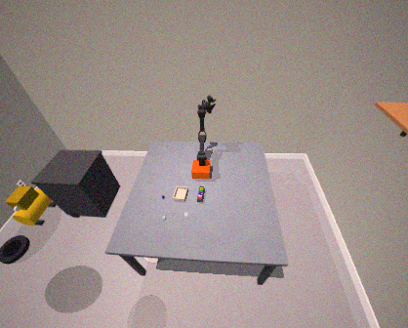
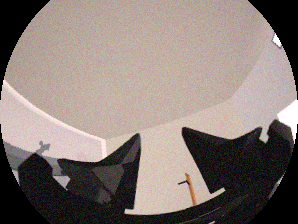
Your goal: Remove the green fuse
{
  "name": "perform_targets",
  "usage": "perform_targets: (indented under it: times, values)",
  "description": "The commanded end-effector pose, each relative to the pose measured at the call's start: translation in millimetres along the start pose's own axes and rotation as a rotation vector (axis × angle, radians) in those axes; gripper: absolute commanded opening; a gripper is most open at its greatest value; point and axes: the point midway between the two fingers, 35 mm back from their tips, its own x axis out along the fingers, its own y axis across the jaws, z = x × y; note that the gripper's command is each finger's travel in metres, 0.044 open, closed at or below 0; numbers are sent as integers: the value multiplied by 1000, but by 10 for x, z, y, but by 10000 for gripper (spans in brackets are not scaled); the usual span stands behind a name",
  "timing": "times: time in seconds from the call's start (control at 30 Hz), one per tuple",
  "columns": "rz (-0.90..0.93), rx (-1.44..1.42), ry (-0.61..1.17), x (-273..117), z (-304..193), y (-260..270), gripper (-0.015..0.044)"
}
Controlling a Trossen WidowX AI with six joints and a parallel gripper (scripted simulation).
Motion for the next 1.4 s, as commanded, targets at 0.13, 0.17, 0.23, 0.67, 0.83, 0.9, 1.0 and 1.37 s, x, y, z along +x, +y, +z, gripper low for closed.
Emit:
perform_targets:
  times: [0.13,0.17,0.23,0.67,0.83,0.9,1.0,1.37]
  values:
    - [-58,50,-27,-71,-30,-275,112]
    - [-76,65,-35,-95,-41,-357,86]
    - [-98,85,-45,-127,-57,-461,74]
    - [-475,467,-191,-937,-573,-2084,74]
    - [-654,624,-252,-1426,-967,-2684,74]
    - [-726,684,-275,-1635,-1145,-2889,74]
    - [-836,765,-305,-1957,-1428,-3155,74]
    - [-1256,1008,-379,-3214,-2604,-3713,74]
